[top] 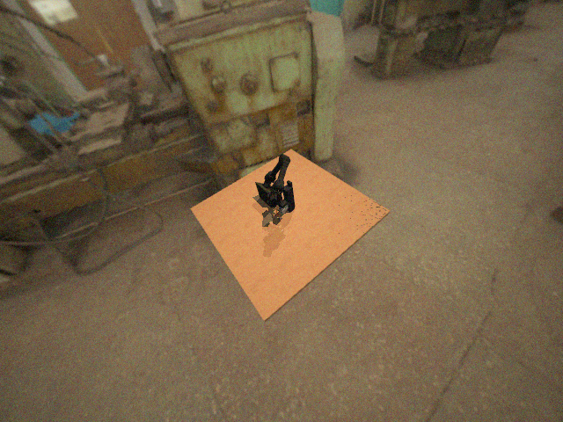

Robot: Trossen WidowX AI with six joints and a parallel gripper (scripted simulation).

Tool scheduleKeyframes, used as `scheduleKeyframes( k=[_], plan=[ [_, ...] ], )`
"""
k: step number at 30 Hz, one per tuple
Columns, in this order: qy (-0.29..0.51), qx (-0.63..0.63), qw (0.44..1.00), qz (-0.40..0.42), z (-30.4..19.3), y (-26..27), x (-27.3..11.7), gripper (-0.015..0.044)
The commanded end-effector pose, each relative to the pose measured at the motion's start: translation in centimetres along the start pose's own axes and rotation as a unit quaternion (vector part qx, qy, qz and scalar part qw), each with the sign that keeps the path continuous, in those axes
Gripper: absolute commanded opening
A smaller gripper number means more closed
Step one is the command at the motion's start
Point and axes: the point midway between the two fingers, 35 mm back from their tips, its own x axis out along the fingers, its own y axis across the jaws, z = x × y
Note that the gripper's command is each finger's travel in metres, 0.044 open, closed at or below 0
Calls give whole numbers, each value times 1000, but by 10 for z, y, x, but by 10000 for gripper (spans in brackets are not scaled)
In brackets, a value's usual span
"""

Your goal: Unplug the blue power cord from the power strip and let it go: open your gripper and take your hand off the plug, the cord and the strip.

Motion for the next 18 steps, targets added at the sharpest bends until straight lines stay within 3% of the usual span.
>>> scheduleKeyframes(
  k=[1,9,18],
  plan=[
    [-30,-6,1000,7,24,3,-10,0],
    [-30,-6,1000,7,37,2,-13,0],
    [-28,-6,1000,7,28,1,-6,236]
  ],
)
